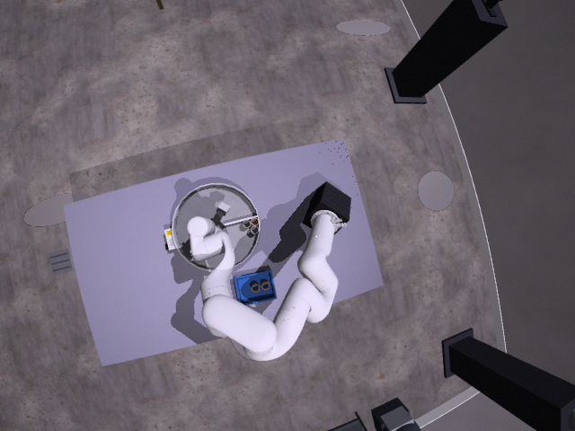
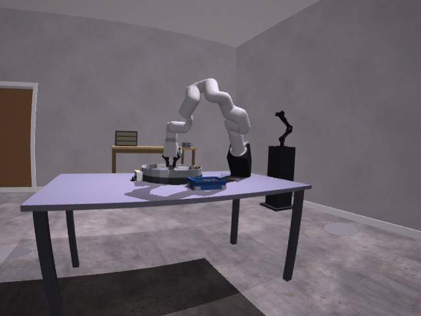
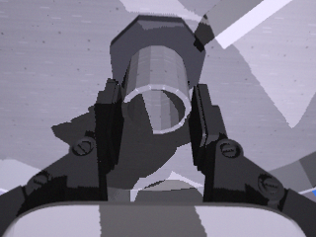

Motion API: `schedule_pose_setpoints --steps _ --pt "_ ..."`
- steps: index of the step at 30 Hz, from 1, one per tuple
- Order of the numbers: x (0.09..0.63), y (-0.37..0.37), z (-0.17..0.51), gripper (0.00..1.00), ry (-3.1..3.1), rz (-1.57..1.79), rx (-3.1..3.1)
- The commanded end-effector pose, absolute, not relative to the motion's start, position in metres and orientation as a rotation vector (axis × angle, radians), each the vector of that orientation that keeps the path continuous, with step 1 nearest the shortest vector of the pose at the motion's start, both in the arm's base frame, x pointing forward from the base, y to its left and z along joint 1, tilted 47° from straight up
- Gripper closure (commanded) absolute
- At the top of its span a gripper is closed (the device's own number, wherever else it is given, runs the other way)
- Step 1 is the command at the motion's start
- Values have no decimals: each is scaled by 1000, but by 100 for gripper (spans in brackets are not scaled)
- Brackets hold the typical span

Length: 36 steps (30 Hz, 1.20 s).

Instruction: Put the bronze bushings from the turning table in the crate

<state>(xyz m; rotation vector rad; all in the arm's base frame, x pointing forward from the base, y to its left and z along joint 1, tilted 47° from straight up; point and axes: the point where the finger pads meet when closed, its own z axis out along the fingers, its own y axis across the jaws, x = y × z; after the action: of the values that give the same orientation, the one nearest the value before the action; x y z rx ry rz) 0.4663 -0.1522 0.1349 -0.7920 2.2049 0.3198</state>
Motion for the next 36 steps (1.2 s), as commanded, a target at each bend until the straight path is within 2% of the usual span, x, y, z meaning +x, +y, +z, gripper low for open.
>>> schedule_pose_setpoints --steps 1,25,36 --pt "466 -154 136 52 2204 316 -789" --pt "466 -154 136 52 2204 316 -789" --pt "443 -172 163 52 2204 316 -789"
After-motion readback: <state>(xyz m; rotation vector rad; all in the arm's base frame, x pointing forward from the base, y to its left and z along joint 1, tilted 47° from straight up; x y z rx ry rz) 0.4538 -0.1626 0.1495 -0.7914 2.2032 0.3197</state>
